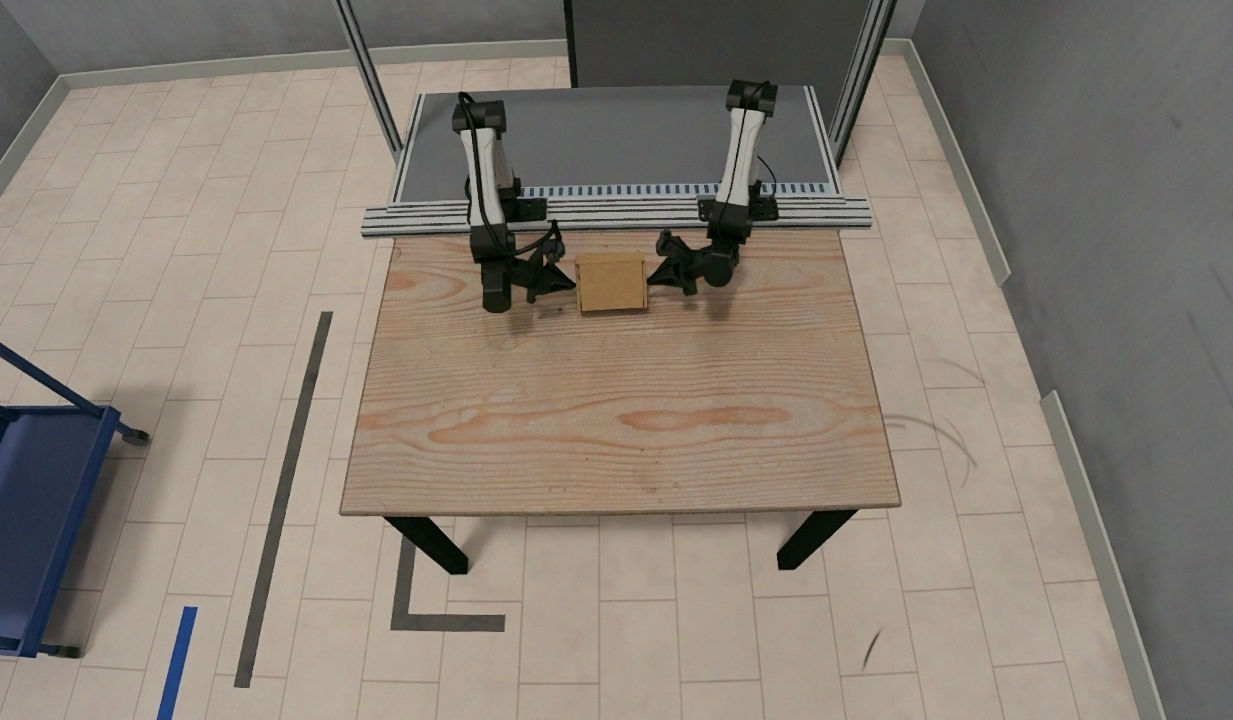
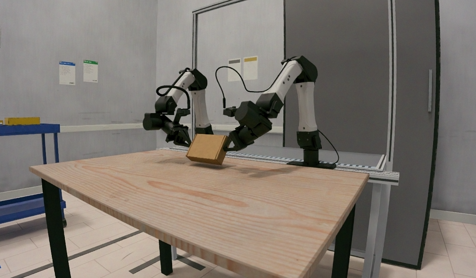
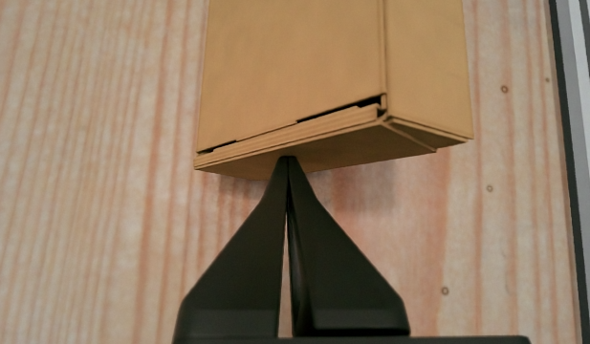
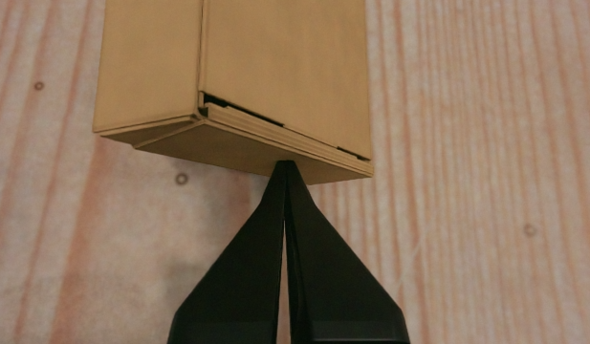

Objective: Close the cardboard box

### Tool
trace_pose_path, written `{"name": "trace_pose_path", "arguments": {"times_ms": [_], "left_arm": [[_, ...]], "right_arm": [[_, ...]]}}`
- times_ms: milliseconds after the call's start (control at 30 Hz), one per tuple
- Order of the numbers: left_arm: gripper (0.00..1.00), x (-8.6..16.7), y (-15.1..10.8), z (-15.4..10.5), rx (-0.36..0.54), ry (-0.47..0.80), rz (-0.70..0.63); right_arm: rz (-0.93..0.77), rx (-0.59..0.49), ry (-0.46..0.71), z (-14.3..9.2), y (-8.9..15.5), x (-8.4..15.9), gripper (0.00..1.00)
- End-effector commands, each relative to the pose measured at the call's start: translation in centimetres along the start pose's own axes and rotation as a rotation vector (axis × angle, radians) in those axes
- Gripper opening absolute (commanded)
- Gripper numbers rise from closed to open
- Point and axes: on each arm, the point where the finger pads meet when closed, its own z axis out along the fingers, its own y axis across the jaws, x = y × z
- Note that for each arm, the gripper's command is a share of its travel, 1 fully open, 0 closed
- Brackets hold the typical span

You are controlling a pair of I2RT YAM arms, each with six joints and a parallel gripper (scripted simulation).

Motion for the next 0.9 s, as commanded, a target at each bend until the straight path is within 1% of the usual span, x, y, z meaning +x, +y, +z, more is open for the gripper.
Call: {"name": "trace_pose_path", "arguments": {"times_ms": [0,467,500,567,867], "left_arm": [[0.01,-1.11,-0.52,0.15,-0.005,-0.026,0.071],[0.01,-1.05,-0.27,0.19,-0.041,-0.025,0.129],[0.01,-0.52,-0.33,0.53,-0.028,-0.023,0.112],[0.01,-1.13,-0.25,0.17,-0.049,-0.026,0.146],[0.01,-0.91,-0.05,0.27,-0.074,-0.023,0.185]], "right_arm": [[-0.045,0.007,-0.021,0.28,0.38,-1.08,0.01],[-0.103,0.041,-0.022,0.33,0.18,-1.01,0.01],[-0.098,0.038,-0.021,0.5,0.16,-0.72,0.01],[-0.119,0.05,-0.022,0.31,0.13,-1.05,0.01],[-0.163,0.075,-0.023,0.33,-0.03,-1.0,0.01]]}}
